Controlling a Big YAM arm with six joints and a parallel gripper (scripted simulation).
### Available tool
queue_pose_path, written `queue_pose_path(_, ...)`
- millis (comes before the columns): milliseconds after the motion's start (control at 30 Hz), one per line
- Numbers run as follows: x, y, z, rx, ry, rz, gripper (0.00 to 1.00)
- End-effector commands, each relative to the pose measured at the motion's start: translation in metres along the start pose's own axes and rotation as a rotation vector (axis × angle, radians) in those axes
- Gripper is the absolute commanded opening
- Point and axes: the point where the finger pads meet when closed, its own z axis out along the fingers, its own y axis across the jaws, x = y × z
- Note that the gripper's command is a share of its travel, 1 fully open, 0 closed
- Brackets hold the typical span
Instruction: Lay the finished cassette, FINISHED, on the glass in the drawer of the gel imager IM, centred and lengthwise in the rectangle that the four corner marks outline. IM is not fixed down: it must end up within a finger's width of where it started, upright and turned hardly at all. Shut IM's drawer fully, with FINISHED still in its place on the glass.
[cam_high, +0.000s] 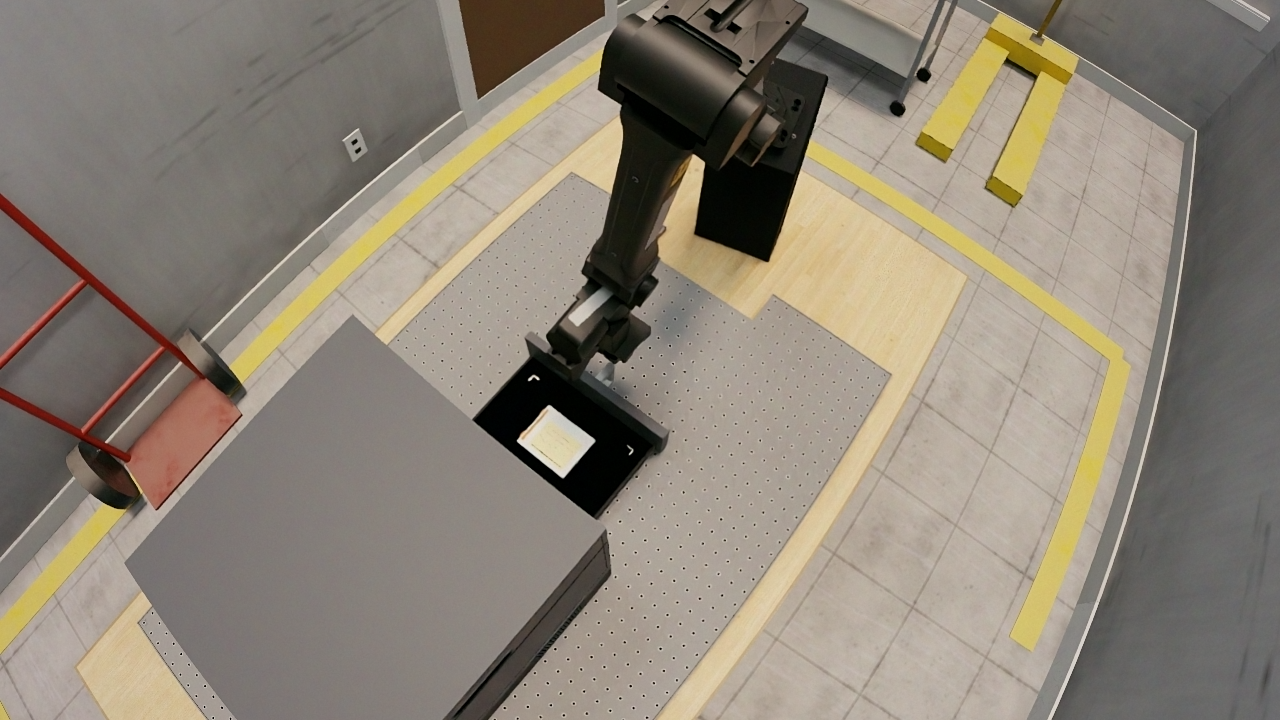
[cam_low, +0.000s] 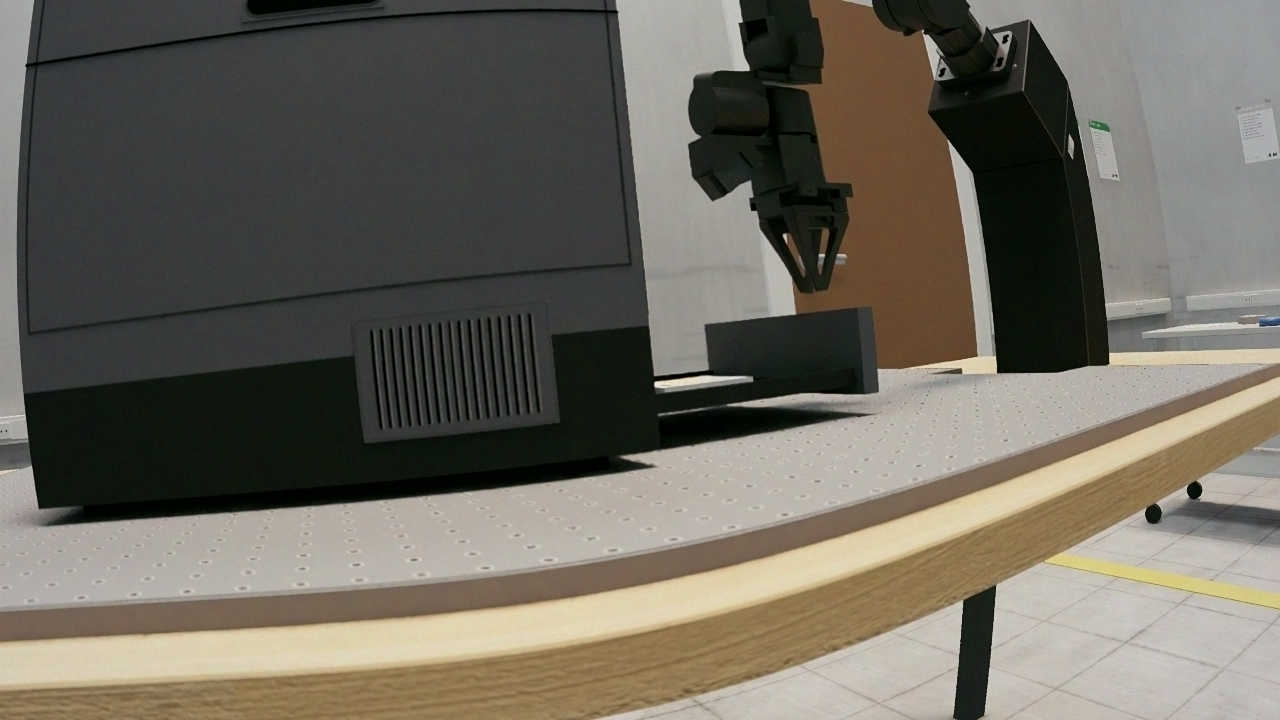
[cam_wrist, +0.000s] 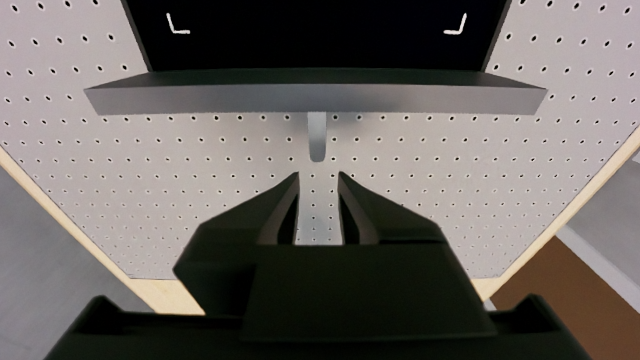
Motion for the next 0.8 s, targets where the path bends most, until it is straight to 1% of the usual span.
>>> queue_pose_path(0, -0.004, 0.005, 0.006, -0.008, -0.012, 0.002, 0.26)
queue_pose_path(133, -0.004, 0.005, 0.008, -0.008, -0.012, 0.002, 0.26)
queue_pose_path(167, -0.013, 0.005, 0.002, -0.006, -0.042, -0.006, 0.26)
queue_pose_path(200, -0.012, 0.006, 0.006, -0.008, -0.033, -0.005, 0.26)
queue_pose_path(233, -0.004, 0.005, 0.012, -0.008, -0.012, 0.001, 0.26)
queue_pose_path(633, -0.005, 0.005, 0.028, -0.008, -0.014, 0.001, 0.26)
queue_pose_path(700, -0.005, 0.005, 0.028, -0.008, -0.014, 0.001, 0.26)
queue_pose_path(733, -0.014, 0.005, 0.022, -0.007, -0.042, -0.005, 0.26)
queue_pose_path(767, -0.008, 0.005, 0.029, -0.007, -0.023, -0.001, 0.26)
